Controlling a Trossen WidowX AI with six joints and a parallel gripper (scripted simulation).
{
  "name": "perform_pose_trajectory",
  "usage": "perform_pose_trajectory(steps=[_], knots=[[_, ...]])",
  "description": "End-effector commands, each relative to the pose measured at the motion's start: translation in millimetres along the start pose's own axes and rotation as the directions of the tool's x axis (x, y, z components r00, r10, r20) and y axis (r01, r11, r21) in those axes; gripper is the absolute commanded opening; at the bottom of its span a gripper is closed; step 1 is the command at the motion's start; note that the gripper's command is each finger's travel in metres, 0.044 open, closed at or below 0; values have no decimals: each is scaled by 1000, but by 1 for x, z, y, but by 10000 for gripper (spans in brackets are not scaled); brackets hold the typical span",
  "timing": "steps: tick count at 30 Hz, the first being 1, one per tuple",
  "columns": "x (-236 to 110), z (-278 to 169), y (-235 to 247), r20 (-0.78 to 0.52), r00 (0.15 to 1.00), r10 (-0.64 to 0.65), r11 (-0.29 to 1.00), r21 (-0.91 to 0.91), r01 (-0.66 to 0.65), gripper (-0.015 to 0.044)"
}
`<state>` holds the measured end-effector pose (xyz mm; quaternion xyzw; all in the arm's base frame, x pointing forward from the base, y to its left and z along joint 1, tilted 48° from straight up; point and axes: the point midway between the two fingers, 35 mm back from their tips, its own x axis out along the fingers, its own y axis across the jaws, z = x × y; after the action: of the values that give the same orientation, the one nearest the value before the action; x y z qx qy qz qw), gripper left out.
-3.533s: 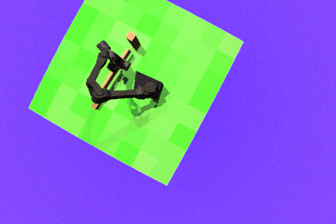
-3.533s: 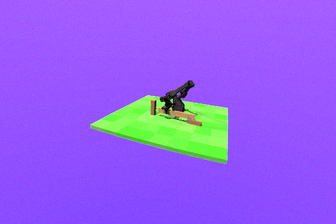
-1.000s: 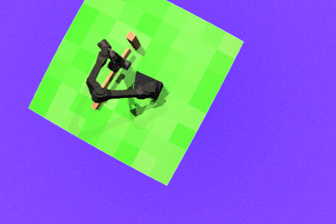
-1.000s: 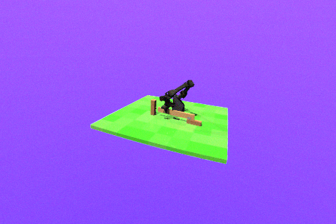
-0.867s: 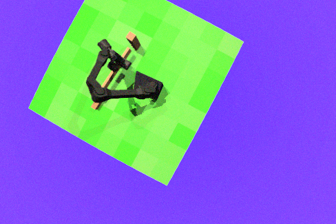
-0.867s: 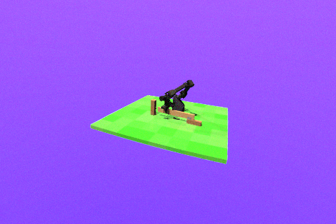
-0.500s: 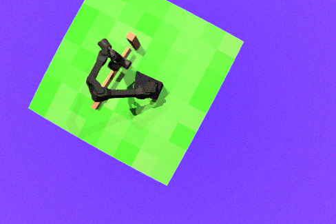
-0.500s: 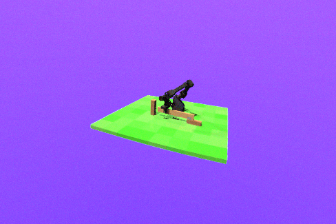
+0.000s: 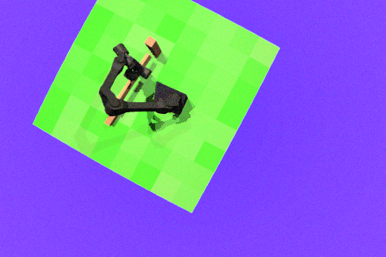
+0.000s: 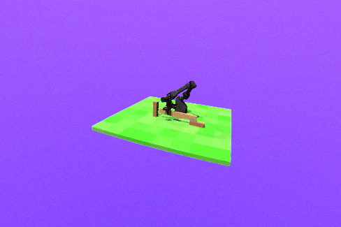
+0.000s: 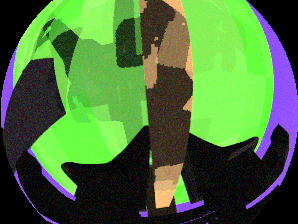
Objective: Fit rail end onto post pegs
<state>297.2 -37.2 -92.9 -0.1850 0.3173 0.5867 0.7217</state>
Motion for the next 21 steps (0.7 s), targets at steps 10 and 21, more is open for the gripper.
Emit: perform_pose_trajectory(steps=[10, 21], knots=[[-3, -5, -2, -2, 1000, -8, 1000, -3, 8, 0], [-3, -8, -2, -3, 1000, -8, 1000, -3, 8, 0]])
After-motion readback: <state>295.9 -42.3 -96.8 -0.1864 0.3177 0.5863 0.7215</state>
